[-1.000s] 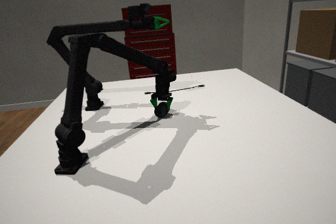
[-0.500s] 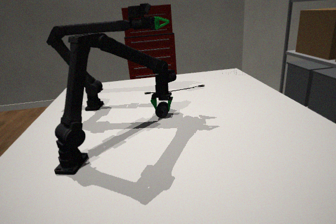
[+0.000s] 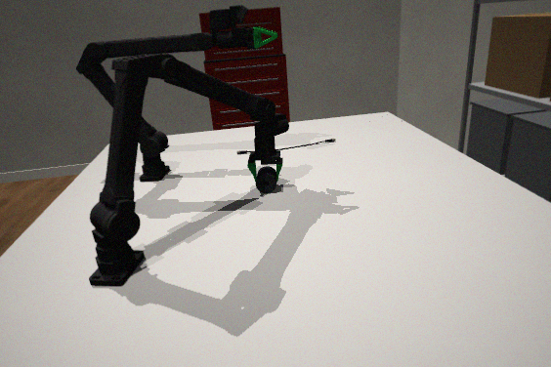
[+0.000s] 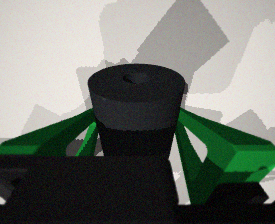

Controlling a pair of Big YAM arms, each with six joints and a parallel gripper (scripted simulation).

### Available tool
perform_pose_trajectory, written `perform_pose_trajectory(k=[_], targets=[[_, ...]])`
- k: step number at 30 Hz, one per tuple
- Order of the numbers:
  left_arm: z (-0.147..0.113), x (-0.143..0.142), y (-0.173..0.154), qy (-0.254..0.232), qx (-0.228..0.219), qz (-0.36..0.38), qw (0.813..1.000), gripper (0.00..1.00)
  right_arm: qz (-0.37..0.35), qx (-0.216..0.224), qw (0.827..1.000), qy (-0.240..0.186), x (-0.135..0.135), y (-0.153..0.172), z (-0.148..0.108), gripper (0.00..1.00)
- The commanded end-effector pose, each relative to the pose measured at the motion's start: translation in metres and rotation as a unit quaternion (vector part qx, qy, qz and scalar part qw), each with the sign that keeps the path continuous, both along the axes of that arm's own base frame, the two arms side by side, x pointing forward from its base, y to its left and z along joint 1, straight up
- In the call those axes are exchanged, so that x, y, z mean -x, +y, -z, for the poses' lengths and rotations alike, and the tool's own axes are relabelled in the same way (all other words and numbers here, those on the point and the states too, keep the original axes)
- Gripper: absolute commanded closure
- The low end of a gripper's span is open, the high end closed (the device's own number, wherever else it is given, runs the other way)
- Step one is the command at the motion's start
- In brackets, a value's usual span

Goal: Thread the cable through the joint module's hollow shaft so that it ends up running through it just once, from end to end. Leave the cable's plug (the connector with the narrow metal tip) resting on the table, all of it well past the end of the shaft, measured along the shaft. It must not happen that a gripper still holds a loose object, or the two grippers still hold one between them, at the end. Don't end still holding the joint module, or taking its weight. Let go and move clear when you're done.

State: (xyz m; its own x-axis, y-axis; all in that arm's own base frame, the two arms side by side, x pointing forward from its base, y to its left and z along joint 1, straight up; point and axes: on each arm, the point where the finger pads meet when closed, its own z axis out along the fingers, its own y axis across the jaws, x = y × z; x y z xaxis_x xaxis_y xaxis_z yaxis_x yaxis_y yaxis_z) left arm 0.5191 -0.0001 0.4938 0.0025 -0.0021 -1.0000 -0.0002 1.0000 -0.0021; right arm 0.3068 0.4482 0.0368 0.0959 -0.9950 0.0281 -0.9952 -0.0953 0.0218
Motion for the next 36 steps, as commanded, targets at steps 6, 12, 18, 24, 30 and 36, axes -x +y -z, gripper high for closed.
perform_pose_trajectory(k=[6, 12, 18, 24, 30, 36], targets=[[-0.0125, 0.0009, -0.0034, -0.018, -0.007, 0.002, 1.000, 0.00, -0.052, -0.071, 0.995, -0.049, -0.0170, 0.0354, -0.0743, 0.30], [-0.0125, 0.0009, -0.0034, -0.018, -0.007, 0.002, 1.000, 0.00, -0.068, -0.071, 0.994, -0.049, -0.0173, 0.0346, -0.0746, 0.30], [-0.0125, 0.0009, -0.0034, -0.018, -0.007, 0.002, 1.000, 0.00, -0.086, -0.071, 0.993, -0.049, -0.0183, 0.0333, -0.0748, 0.30], [-0.0125, 0.0009, -0.0034, -0.018, -0.007, 0.002, 1.000, 0.00, -0.085, -0.069, 0.993, -0.048, -0.0184, 0.0325, -0.0749, 0.30], [-0.0125, 0.0009, -0.0034, -0.018, -0.007, 0.002, 1.000, 0.00, -0.085, -0.068, 0.993, -0.048, -0.0185, 0.0320, -0.0749, 0.30], [-0.0125, 0.0009, -0.0034, -0.018, -0.007, 0.002, 1.000, 0.00, -0.084, -0.068, 0.993, -0.047, -0.0189, 0.0315, -0.0750, 0.30]])
